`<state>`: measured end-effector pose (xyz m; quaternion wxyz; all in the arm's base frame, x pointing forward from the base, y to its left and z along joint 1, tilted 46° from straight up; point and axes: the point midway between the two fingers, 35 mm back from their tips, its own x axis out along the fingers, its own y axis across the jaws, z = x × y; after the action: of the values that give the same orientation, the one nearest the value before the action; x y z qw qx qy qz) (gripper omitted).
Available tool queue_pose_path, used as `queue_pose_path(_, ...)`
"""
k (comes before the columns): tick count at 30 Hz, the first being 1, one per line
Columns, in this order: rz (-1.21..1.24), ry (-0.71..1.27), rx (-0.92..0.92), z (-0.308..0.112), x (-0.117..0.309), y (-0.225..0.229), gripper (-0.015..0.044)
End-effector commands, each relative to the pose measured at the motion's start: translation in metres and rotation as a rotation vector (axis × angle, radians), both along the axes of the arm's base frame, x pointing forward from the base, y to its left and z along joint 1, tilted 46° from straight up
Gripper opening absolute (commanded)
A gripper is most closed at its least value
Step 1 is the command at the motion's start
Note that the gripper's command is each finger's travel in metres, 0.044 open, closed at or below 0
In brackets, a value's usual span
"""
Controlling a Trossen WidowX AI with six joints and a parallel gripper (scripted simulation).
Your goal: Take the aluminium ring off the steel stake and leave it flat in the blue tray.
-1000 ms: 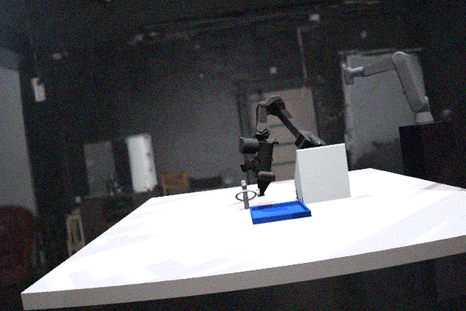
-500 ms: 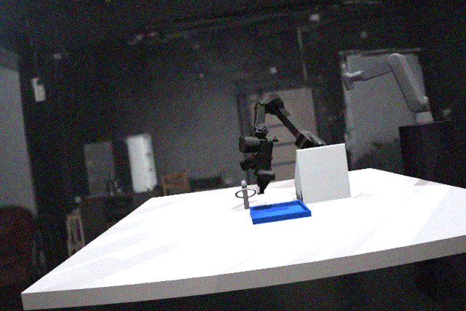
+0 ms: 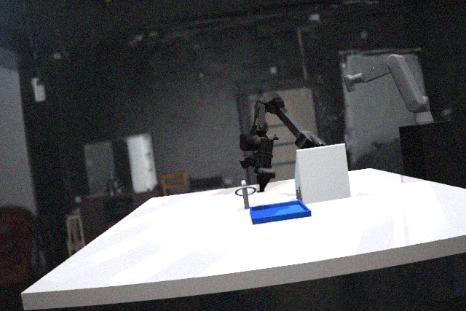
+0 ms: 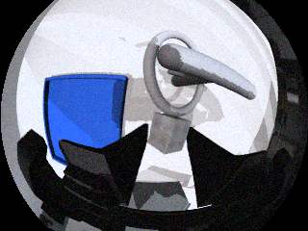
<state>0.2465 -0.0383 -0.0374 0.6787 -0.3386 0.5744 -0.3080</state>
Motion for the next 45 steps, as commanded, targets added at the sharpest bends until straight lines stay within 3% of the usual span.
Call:
queue_pose_path(1, 0.002, -0.013, 0.001, 0.002, 0.003, 0.003, 0.0000)
queue_pose_path(19, 0.003, -0.018, 0.037, 0.013, 0.003, 0.006, 0.0000)
queue_pose_path(45, 0.008, -0.043, 0.241, 0.034, -0.001, -0.016, 0.0000)
